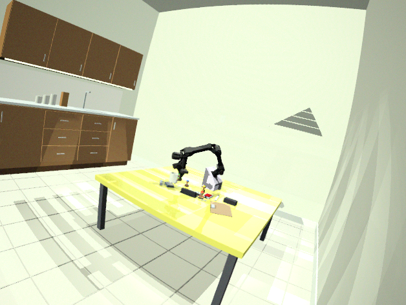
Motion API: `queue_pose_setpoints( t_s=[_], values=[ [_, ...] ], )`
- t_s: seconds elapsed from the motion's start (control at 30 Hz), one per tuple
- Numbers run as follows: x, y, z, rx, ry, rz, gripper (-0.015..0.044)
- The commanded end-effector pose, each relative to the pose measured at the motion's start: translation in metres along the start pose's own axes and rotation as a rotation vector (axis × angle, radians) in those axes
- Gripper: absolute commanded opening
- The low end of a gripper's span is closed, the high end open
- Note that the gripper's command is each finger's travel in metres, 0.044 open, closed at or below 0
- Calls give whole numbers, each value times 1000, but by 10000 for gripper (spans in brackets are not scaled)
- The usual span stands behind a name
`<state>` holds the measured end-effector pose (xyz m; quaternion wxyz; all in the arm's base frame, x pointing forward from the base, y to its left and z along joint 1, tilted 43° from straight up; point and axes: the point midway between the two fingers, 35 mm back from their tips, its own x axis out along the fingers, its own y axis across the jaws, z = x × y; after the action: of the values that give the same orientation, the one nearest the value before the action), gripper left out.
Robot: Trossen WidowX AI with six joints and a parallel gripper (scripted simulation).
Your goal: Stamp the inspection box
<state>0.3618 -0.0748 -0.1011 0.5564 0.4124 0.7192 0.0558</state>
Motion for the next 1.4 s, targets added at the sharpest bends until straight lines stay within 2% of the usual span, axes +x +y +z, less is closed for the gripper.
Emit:
queue_pose_setpoints(
  t_s=[0.0,1.37],
  values=[
    [5,-1,2,-6,-1,-4,0],
    [68,1,1,-6,1,-1,0]
  ],
)
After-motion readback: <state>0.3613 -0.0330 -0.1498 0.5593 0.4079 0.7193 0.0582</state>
